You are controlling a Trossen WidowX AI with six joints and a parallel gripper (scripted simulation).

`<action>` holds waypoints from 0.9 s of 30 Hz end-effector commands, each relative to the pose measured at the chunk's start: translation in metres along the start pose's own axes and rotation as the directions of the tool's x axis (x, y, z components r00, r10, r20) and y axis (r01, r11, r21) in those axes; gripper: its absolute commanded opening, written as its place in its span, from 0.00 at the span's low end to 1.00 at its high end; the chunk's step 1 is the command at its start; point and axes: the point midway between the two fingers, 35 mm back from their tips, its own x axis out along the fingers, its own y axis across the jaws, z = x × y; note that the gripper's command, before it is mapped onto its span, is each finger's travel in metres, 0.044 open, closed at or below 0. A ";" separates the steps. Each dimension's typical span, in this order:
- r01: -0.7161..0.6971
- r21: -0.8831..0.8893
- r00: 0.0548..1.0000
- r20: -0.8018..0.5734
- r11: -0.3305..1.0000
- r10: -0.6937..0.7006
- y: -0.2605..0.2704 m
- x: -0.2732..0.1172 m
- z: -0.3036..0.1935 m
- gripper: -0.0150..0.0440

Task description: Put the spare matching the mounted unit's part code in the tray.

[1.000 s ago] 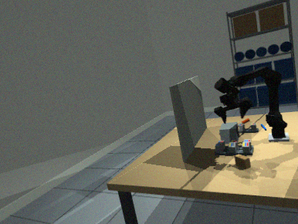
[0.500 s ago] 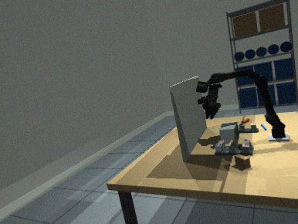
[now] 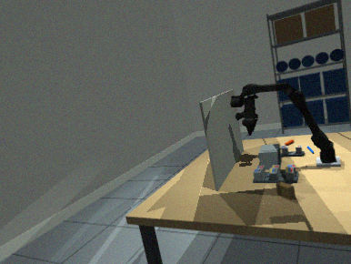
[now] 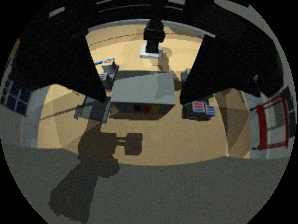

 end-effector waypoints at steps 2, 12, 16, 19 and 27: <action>0.010 0.017 1.000 -0.006 1.000 -0.010 -0.004 -0.001 0.000 1.00; 0.010 0.017 1.000 -0.006 1.000 -0.010 -0.004 -0.001 0.000 1.00; 0.030 0.256 0.999 -0.024 0.966 -0.024 -0.045 0.002 -0.025 1.00; 0.054 0.523 0.998 -0.047 0.850 -0.035 -0.087 0.006 -0.062 1.00; 0.105 0.954 0.994 -0.101 0.282 -0.030 -0.149 0.026 -0.174 1.00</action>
